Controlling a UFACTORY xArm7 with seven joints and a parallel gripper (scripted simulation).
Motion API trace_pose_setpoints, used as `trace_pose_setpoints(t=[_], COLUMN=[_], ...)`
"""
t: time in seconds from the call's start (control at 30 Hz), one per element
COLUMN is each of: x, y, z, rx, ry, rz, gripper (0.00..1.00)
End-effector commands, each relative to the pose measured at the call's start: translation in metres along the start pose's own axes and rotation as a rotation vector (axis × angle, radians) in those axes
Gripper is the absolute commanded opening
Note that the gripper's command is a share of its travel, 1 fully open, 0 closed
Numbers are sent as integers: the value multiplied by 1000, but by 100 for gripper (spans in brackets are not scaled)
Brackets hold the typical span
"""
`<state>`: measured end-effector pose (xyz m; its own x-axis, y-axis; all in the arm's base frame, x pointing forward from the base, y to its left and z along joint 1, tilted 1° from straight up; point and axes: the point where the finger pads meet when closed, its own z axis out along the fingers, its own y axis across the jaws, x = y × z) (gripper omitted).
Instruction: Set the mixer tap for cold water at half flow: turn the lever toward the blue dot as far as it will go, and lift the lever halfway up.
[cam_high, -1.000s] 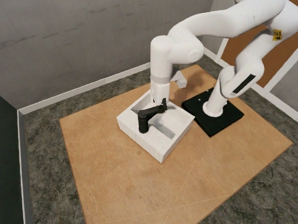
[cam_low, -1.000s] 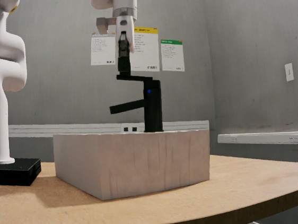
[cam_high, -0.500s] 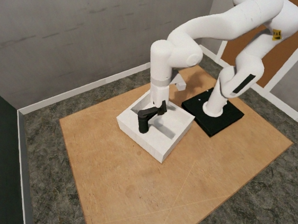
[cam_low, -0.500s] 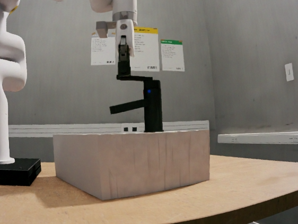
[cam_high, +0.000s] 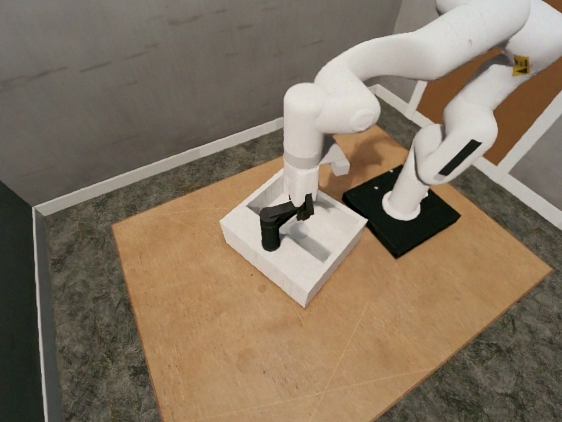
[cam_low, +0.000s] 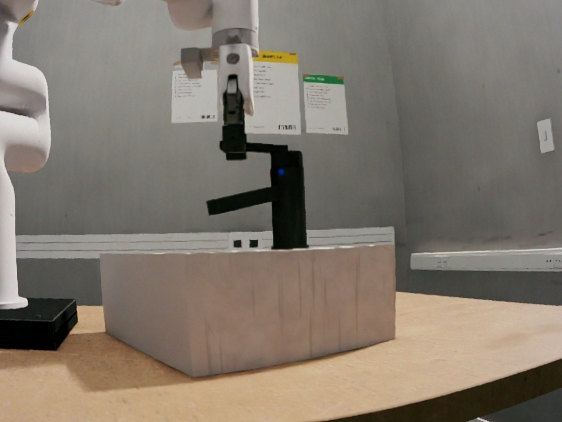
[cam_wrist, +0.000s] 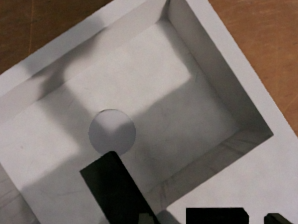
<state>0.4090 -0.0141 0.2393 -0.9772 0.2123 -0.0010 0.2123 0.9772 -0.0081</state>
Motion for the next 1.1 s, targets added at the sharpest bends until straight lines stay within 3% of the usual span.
trace_pose_setpoints(t=[0.0,0.8,0.83,1.07], x=[-1,-1,-1,-1], y=[0,0,0,0], z=[1,3,3,3], rx=[0,0,0,0], ry=[-4,-4,-4,-4], rz=[0,0,0,0], gripper=[65,65,0,0])
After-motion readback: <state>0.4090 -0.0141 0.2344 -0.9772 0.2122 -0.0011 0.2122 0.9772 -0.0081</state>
